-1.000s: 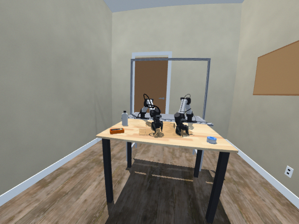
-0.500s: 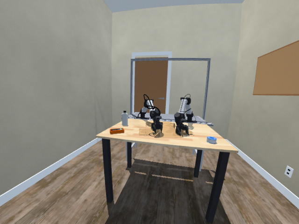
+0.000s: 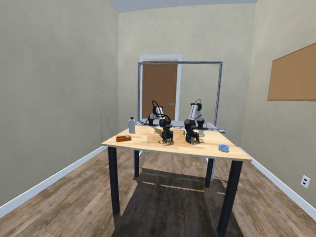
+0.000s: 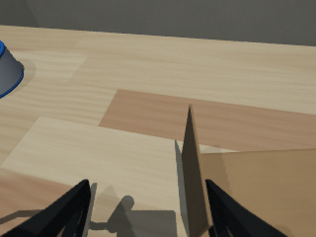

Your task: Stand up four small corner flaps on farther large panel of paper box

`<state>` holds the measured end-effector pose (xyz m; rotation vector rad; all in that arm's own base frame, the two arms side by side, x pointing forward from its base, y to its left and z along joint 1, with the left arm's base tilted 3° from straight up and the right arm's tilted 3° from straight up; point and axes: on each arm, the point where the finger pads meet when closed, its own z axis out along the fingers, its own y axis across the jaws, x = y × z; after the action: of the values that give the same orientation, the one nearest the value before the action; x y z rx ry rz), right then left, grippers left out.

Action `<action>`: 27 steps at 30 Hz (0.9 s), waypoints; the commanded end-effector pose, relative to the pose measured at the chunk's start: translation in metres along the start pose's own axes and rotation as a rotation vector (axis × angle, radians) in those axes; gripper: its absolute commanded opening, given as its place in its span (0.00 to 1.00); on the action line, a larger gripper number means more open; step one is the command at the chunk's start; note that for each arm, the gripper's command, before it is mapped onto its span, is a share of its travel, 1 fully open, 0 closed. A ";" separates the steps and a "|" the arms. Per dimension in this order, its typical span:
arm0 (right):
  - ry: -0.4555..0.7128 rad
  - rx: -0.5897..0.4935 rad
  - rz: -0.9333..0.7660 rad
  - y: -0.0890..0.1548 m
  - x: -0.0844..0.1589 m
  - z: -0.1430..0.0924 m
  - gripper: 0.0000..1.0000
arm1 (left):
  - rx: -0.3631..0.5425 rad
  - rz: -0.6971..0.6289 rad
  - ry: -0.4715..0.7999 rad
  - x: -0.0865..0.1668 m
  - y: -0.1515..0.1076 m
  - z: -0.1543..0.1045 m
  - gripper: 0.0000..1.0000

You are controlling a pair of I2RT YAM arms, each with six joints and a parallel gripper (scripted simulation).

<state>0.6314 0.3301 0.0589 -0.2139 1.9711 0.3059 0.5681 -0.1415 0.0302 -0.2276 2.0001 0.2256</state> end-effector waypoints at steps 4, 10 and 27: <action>-0.032 -0.003 0.015 -0.002 -0.017 -0.002 0.48 | -0.019 0.011 -0.004 -0.006 0.001 0.002 0.76; -0.040 -0.005 0.016 0.000 -0.024 -0.005 0.48 | -0.019 0.011 -0.004 -0.006 0.001 0.002 0.76; -0.033 -0.004 0.004 -0.019 -0.064 -0.031 0.48 | -0.019 0.010 -0.004 -0.006 0.001 0.002 0.76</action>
<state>0.6324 0.3208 0.0797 -0.2167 1.9823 0.3067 0.5681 -0.1415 0.0302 -0.2276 2.0001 0.2256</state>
